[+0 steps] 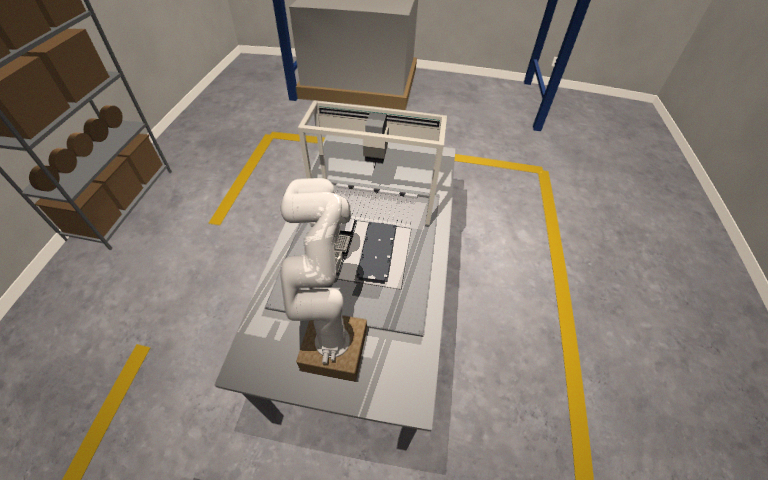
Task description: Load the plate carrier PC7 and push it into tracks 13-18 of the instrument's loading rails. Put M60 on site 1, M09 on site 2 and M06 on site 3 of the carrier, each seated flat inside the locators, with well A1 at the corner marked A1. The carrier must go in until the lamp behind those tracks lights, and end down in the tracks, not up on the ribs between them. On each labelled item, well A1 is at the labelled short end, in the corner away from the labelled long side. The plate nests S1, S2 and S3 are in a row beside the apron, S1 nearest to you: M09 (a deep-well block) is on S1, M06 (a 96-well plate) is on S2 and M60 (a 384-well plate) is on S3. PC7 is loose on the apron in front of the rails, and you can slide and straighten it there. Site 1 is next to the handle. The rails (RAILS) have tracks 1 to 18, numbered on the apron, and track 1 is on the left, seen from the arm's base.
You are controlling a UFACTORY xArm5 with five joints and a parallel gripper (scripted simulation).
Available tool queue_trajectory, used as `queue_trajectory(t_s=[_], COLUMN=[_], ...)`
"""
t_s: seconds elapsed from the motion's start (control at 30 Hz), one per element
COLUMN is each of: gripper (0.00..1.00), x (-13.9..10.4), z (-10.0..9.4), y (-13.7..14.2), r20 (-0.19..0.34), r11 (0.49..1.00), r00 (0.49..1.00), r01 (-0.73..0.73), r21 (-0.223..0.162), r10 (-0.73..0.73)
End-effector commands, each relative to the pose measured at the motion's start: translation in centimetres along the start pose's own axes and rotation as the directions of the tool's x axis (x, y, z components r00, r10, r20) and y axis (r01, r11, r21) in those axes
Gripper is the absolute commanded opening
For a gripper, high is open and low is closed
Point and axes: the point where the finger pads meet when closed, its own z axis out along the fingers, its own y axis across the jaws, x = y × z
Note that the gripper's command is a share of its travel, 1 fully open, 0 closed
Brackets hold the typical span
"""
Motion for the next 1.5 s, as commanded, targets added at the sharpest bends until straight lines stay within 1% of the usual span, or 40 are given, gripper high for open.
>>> queue_trajectory(t_s=[0.0,0.6,0.9,1.4,1.47], gripper=[0.0,0.0,0.0,0.0,0.0], x=[0.0,0.0,0.0,0.0,0.0], z=[-0.5,-1.5,-1.5,-4.0,-4.0], y=[0.2,0.2,0.2,0.2,0.2], r20=[-0.005,-0.005,-0.005,-0.005,-0.005], r11=[1.0,1.0,1.0,1.0,1.0], r00=[1.0,1.0,1.0,1.0,1.0], r01=[0.0,0.0,0.0,0.0,0.0], r21=[-0.003,-0.003,-0.003,-0.003,-0.003], r10=[0.0,0.0,0.0,0.0,0.0])
